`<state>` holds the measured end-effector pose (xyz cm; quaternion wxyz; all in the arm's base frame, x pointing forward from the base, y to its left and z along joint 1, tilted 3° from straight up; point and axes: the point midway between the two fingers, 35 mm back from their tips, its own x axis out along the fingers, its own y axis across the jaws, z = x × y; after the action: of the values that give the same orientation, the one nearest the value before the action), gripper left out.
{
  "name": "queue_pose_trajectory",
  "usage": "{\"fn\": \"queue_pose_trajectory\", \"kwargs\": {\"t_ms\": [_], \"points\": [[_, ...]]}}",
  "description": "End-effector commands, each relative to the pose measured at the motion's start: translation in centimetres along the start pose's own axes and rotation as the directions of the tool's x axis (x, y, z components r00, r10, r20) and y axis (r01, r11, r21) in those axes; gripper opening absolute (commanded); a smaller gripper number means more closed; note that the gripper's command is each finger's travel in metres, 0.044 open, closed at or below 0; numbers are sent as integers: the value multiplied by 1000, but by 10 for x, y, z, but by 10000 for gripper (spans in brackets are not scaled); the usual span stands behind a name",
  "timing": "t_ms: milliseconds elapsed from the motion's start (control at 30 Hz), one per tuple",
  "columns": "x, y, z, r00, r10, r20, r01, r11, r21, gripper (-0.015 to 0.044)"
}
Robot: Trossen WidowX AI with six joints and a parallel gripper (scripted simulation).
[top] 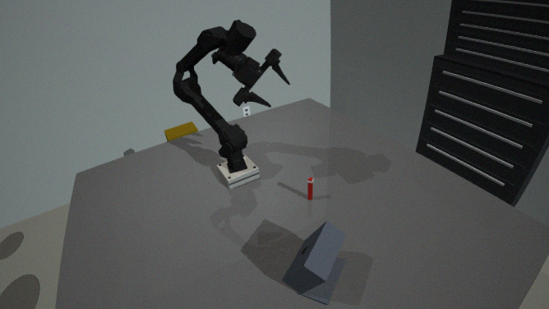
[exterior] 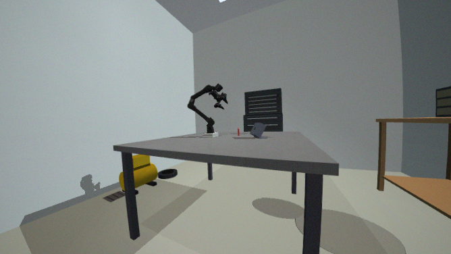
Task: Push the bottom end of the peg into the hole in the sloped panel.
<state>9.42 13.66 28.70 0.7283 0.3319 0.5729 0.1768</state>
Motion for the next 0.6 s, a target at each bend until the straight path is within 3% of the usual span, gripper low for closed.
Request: {"fn": "queue_pose_trajectory", "kwargs": {"t_ms": [0, 567], "points": [[0, 0, 0, 1000, -2, 0, 2, 1000, 1, 426], [45, -1, 28, 986, -164, -28, 166, 982, 90, 440]]}}
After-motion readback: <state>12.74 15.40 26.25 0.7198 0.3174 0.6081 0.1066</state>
